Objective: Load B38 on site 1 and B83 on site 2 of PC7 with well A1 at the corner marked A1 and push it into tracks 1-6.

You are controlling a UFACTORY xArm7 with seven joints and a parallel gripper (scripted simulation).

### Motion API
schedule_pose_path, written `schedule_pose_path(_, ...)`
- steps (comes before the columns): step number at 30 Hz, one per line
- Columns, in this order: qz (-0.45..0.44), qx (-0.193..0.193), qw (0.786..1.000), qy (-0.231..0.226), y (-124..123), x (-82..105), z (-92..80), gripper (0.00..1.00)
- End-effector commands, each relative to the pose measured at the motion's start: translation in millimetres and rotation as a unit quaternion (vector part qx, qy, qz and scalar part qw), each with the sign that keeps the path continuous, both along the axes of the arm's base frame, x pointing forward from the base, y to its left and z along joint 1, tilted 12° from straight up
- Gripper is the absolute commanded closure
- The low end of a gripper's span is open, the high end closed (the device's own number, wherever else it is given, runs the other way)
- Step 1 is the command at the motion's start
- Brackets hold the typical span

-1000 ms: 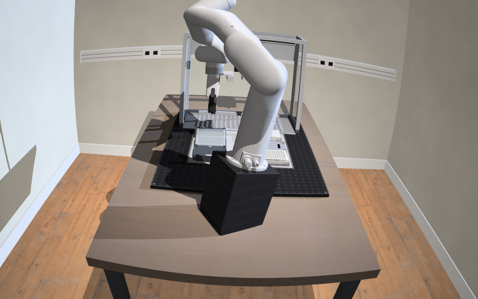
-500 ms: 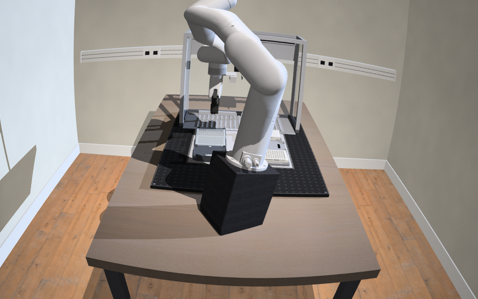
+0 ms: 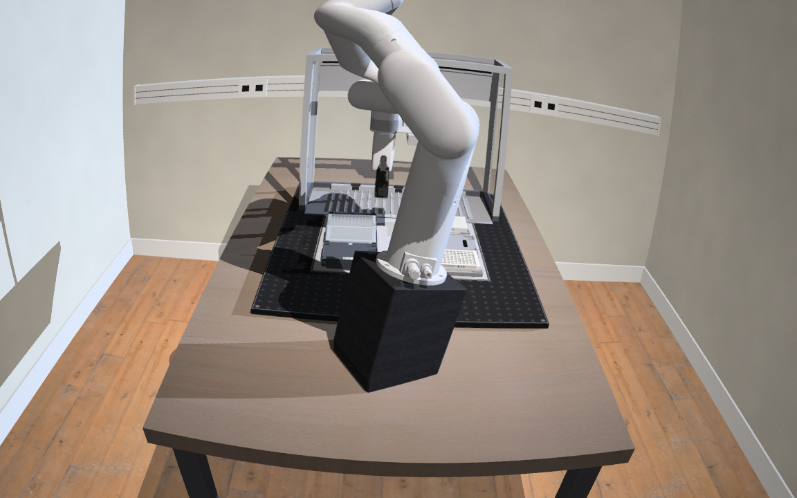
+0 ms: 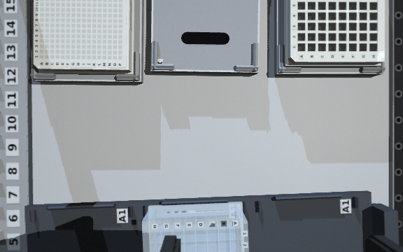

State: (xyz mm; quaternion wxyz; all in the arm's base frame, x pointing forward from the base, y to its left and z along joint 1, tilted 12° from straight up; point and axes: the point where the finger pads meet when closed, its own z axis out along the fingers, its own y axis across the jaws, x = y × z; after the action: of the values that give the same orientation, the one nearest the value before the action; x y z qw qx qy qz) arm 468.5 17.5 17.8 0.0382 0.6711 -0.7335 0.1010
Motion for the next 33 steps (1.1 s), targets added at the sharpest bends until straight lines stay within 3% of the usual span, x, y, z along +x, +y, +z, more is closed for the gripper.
schedule_pose_path(1, 0.002, 0.001, 1.0, -0.004, -17.0, -9.0, 2.8, 0.0)
schedule_pose_path(31, 0.002, 0.001, 1.0, -0.003, -138.2, -79.6, 6.0, 0.0)
schedule_pose_path(33, 0.002, 0.001, 1.0, -0.003, -138.2, -79.6, 6.0, 0.0)
